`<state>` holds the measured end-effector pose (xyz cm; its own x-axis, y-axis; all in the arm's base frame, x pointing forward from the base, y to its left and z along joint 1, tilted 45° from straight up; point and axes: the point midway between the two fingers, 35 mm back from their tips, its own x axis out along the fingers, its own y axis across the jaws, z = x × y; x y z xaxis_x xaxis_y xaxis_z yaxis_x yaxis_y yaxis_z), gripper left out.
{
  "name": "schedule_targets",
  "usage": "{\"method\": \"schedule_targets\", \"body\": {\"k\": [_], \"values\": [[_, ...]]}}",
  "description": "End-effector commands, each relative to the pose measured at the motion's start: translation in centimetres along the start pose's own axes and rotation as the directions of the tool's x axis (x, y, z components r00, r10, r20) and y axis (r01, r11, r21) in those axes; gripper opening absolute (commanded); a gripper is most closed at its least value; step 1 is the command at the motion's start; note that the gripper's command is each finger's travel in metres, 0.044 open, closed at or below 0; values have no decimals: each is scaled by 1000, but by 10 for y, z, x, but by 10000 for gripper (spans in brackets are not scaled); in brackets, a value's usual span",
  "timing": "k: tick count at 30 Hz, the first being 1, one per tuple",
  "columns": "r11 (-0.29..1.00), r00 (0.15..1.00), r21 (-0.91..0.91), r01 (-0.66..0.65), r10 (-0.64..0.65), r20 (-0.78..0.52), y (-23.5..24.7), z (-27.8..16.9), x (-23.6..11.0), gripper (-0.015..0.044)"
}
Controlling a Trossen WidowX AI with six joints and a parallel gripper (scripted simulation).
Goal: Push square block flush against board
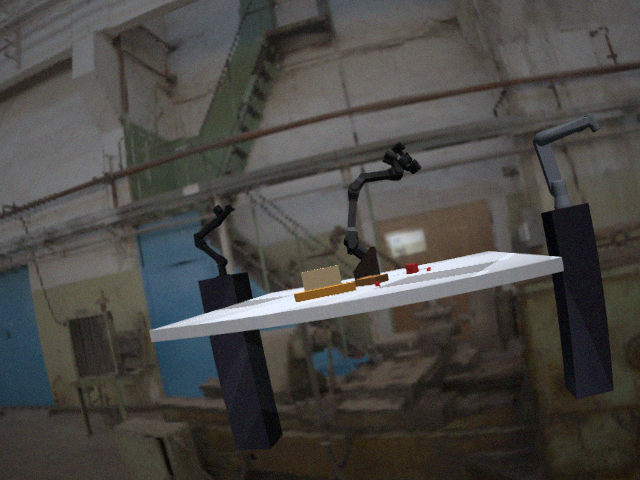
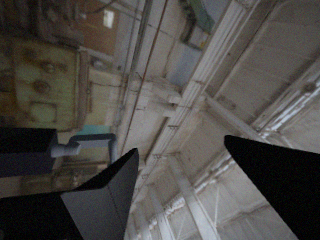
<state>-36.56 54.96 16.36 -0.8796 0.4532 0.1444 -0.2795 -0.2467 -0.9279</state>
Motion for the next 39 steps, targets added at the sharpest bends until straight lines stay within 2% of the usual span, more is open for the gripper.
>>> {"method": "schedule_targets", "body": {"k": [1, 6, 15, 26, 39], "values": [[1000, 1000, 0, 0, 0, 0, 0, 0, 0, 374], [1000, 999, 24, 0, 0, -36, -5, -12, -7, 242], [983, 963, 179, 38, 11, -268, -36, -87, -61, 6], [928, 836, 333, 169, 44, -547, -67, -169, -150, 0], [822, 575, 382, 423, 82, -814, -96, -239, -279, 0]]}}
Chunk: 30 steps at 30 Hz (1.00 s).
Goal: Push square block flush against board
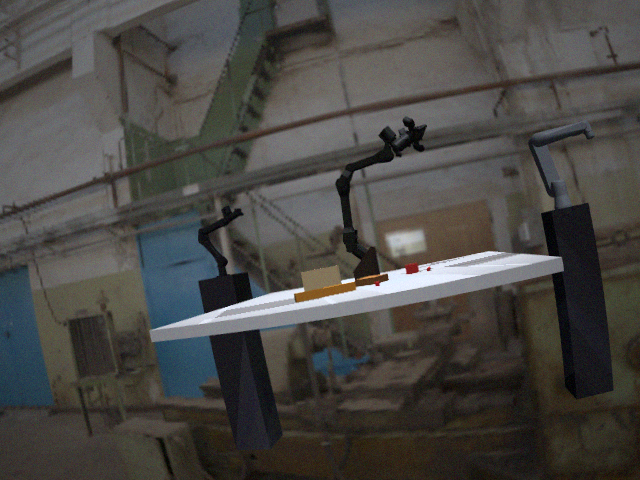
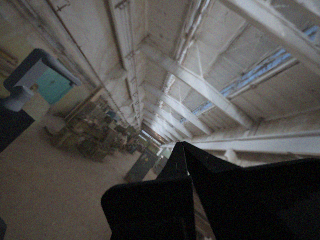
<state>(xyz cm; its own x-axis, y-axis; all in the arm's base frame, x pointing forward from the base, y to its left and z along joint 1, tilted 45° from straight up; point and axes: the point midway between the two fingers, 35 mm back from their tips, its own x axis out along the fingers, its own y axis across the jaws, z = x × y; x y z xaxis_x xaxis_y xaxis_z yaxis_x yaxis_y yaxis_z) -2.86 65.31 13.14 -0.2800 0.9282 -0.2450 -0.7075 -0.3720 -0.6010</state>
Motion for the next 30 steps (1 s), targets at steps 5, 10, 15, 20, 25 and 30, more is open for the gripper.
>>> {"method": "schedule_targets", "body": {"k": [5, 10, 15, 20, 25, 30], "values": [[984, 978, 139, 111, -84, -192, -51, -60, -31, 0], [956, 939, 219, 193, -116, -322, -80, -102, -60, 0], [916, 882, 280, 288, -140, -450, -106, -143, -94, 0], [865, 806, 318, 389, -152, -572, -127, -180, -133, 0], [802, 714, 337, 492, -152, -683, -144, -215, -177, 0], [731, 610, 336, 594, -137, -781, -157, -246, -225, 0]]}}
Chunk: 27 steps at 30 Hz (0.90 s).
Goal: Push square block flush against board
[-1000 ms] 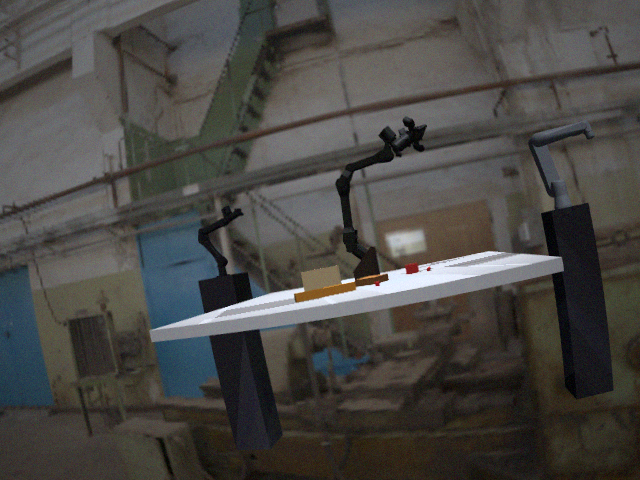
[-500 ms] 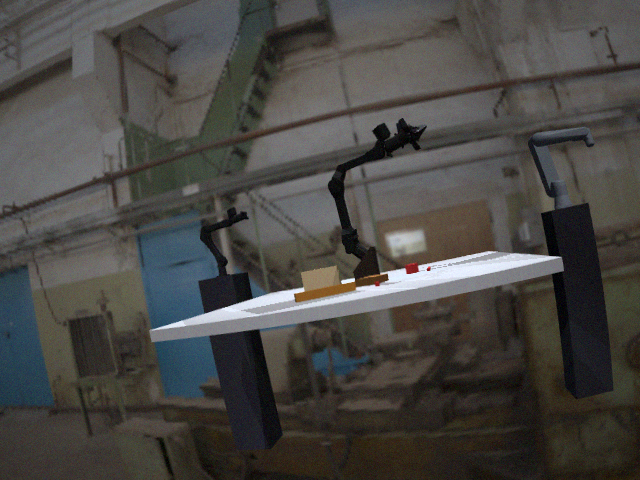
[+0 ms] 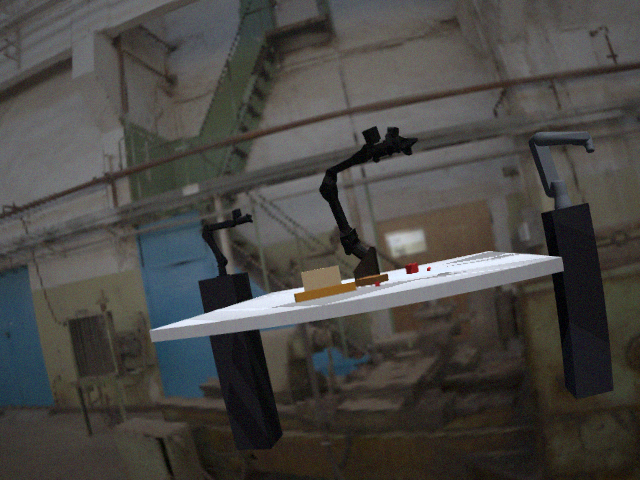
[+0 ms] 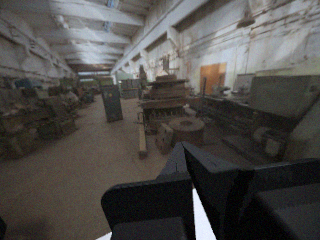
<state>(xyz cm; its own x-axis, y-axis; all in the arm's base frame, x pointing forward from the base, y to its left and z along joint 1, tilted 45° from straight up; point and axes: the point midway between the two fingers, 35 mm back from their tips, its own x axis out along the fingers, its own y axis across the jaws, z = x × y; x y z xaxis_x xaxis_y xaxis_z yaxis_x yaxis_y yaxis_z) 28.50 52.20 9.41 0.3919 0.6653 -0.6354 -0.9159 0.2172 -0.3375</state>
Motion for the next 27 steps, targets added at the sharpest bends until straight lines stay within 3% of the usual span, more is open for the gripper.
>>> {"method": "schedule_targets", "body": {"k": [1, 13, 27], "values": [[996, 995, 68, 60, -54, -83, -31, -24, -7, 0], [924, 904, 244, 294, -186, -385, -124, -116, -51, 0], [744, 672, 320, 586, -226, -705, -199, -226, -140, 0]]}}
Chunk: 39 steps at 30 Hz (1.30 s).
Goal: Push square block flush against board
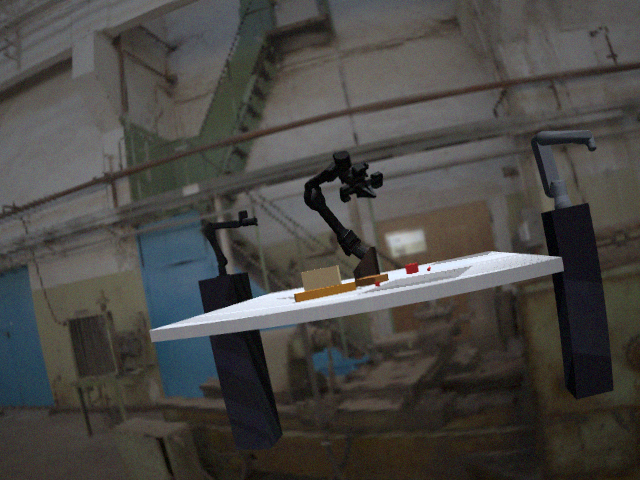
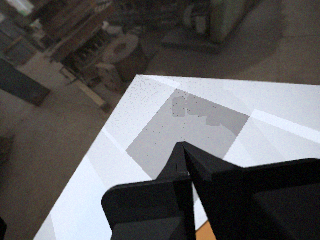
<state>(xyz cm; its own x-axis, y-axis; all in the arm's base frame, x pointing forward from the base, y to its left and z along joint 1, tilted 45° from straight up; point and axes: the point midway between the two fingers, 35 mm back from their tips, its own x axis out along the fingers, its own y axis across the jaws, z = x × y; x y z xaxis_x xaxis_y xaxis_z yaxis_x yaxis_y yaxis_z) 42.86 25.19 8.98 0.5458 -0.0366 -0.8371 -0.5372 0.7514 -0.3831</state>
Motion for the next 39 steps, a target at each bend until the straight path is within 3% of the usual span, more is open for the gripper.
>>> {"method": "schedule_targets", "body": {"k": [1, 13, 27, 32, 36, 39], "values": [[996, 995, 66, 64, -58, -80, -34, -21, 0, 0], [927, 902, 220, 303, -205, -381, -136, -109, -15, 0], [779, 666, 249, 575, -269, -696, -223, -220, -69, 0], [763, 637, 244, 598, -269, -722, -230, -233, -74, 0], [763, 636, 242, 600, -271, -722, -243, -265, -46, 0], [762, 636, 242, 600, -271, -722, -243, -267, -44, 0]]}}
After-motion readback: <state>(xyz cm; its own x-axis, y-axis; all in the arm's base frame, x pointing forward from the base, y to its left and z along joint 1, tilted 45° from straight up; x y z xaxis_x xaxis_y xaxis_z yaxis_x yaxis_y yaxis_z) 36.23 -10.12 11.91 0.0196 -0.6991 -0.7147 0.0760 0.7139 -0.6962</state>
